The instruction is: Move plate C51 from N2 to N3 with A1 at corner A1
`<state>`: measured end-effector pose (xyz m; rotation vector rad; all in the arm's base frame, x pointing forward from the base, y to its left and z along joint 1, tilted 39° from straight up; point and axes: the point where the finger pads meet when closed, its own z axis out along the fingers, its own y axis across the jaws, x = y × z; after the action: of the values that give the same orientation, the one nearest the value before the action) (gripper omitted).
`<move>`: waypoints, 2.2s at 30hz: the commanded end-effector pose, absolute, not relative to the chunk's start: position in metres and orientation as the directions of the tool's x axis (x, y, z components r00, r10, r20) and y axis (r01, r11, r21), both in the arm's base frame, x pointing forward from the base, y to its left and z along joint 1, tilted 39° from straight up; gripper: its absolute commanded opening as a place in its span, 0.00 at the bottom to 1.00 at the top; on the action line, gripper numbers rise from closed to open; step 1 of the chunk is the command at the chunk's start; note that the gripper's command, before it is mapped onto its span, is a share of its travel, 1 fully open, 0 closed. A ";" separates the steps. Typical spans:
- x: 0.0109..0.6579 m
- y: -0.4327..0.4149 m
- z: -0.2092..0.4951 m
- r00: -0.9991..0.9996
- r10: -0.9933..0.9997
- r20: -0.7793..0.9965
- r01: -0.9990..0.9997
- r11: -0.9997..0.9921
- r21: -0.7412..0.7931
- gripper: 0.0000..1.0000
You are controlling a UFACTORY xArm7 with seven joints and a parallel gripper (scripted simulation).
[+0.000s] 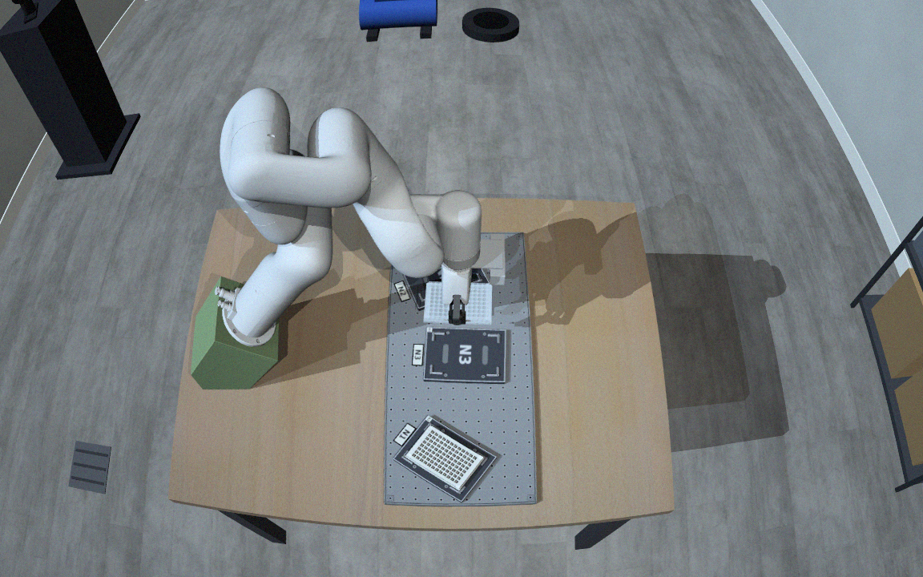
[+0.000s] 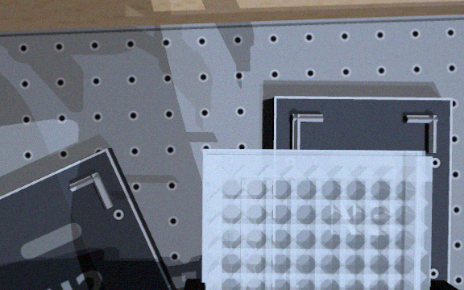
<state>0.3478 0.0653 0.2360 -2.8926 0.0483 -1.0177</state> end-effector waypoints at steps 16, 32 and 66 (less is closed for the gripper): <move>0.361 0.008 0.243 0.778 -0.054 0.626 -0.003 -0.997 -0.083 0.00; 0.363 0.008 0.240 0.778 -0.054 0.625 -0.003 -0.997 -0.083 0.00; 0.394 0.011 0.201 0.779 -0.054 0.625 -0.003 -0.997 -0.083 0.00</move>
<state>0.3908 0.0107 0.2029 -2.8912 0.0465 -1.0147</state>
